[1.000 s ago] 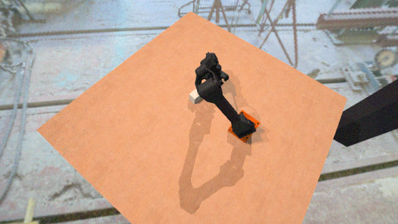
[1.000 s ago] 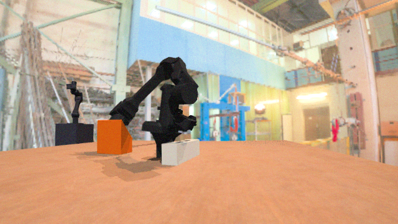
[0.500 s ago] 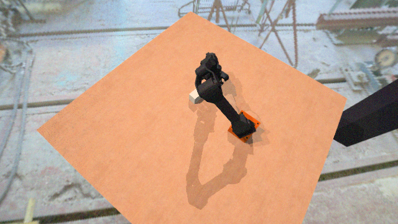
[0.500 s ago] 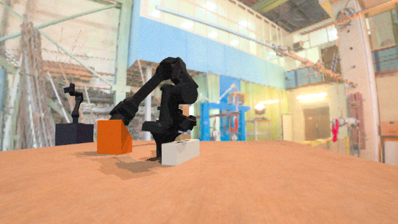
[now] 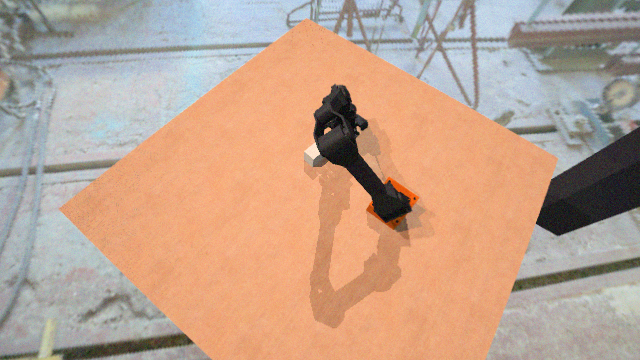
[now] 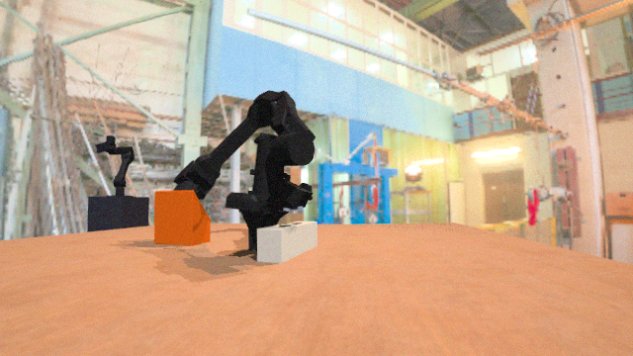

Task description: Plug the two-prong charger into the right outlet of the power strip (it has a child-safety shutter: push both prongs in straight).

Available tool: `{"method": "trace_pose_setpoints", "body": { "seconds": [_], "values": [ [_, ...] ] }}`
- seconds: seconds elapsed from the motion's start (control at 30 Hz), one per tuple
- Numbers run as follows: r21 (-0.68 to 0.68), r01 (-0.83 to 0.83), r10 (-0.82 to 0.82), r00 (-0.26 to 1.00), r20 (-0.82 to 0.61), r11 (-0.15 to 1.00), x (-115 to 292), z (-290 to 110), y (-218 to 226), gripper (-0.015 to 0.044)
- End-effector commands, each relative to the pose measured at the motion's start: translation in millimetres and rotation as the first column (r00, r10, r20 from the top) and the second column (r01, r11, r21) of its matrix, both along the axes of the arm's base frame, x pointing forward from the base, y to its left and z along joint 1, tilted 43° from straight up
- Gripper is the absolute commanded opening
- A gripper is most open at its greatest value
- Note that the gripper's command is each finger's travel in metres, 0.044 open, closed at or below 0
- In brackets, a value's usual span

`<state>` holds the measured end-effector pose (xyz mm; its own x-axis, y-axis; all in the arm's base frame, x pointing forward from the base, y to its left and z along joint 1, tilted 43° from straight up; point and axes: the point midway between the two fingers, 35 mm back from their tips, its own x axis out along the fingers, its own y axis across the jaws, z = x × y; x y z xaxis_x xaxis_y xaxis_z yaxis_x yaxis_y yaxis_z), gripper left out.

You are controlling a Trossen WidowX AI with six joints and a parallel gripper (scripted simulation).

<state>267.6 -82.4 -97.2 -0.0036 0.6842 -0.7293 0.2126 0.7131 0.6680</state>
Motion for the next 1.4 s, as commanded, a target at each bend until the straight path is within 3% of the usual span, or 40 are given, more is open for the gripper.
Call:
{"method": "trace_pose_setpoints", "body": {
  "seconds": [0.0, 1.37],
  "values": [
    [-0.005, 0.008, -0.008, 0.999, 0.034, 1.0, 8.0, 0.3, -2.0, 0.0],
    [0.0, 0.0, 0.0, 1.0, 0.001, 1.0, 0.1, 0.2, -0.1, 0.0]
  ]
}}
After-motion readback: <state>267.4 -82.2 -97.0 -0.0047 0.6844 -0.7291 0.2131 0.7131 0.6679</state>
